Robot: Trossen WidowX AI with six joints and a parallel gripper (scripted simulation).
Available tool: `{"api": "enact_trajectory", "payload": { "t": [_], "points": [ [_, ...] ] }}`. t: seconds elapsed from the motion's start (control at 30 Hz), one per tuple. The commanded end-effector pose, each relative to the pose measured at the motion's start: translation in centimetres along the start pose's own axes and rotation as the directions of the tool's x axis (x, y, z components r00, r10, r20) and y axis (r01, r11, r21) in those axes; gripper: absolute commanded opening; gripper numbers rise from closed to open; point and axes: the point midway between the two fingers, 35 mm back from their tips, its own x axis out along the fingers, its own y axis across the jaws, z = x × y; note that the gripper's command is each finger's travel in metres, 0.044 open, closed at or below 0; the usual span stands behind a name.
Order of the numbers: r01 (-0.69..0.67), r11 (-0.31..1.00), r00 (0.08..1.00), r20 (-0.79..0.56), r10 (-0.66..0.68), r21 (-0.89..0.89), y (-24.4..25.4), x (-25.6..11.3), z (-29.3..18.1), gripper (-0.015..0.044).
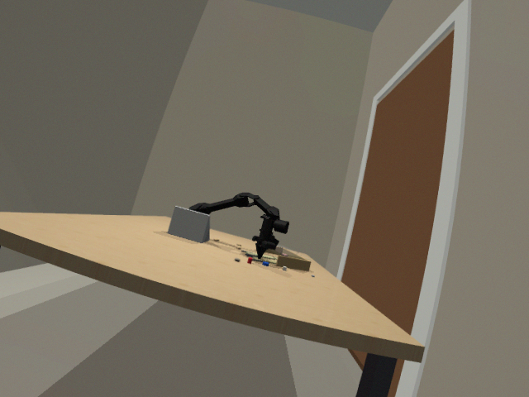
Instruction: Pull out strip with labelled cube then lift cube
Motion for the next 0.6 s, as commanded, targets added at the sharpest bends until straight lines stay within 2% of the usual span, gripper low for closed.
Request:
{"api": "enact_trajectory", "payload": {
  "t": [0.0,0.57],
  "points": [
    [-0.003,1.000,1.000,0.000,0.003,0.000,0.0,0.2,-0.3,0.0000],
    [-0.003,1.000,1.000,0.000,0.003,0.001,0.0,0.3,-3.0,0.0000]
  ]
}}
